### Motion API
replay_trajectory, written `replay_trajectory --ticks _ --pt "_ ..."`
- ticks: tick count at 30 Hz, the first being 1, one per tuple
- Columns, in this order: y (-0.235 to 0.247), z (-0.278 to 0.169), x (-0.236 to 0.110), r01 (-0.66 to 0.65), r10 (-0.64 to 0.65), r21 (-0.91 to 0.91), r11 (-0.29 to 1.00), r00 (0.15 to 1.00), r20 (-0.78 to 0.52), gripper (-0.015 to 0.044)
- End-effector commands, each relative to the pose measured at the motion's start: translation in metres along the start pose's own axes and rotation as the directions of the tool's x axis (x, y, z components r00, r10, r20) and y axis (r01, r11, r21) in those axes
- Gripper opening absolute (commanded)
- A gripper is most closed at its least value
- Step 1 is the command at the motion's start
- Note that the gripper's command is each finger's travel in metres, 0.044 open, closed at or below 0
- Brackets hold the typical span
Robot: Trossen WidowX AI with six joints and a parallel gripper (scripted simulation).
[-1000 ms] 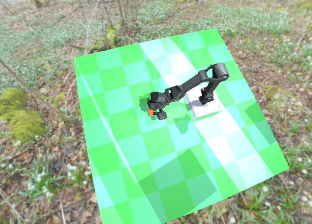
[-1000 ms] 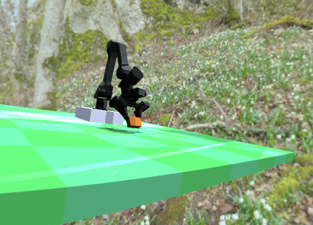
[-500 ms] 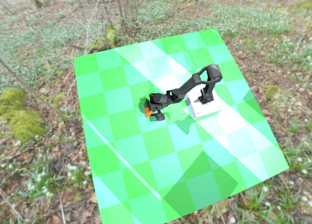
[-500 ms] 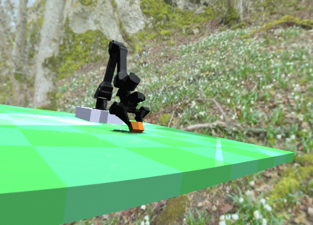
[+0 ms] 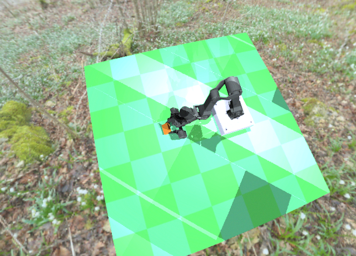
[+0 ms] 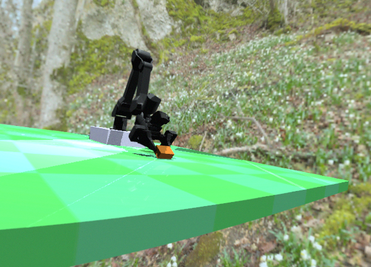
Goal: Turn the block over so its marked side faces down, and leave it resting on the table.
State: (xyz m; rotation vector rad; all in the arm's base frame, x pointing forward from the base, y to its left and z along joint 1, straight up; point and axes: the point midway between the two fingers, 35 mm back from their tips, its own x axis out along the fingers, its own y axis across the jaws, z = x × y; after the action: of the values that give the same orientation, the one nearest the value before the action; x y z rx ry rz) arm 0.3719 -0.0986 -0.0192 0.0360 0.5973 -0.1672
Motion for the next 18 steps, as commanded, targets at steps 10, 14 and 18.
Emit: replay_trajectory --ticks 10,14,18 --pt "0.002 -0.019 -0.008 -0.002 0.003 -0.004 1.0 0.992 0.125 0.0" --pt "0.003 -0.02 -0.014 -0.001 0.003 -0.009 1.0 0.984 0.176 0.0" --pt "0.004 -0.02 -0.02 0.0 0.003 -0.013 1.0 0.976 0.218 0.0"
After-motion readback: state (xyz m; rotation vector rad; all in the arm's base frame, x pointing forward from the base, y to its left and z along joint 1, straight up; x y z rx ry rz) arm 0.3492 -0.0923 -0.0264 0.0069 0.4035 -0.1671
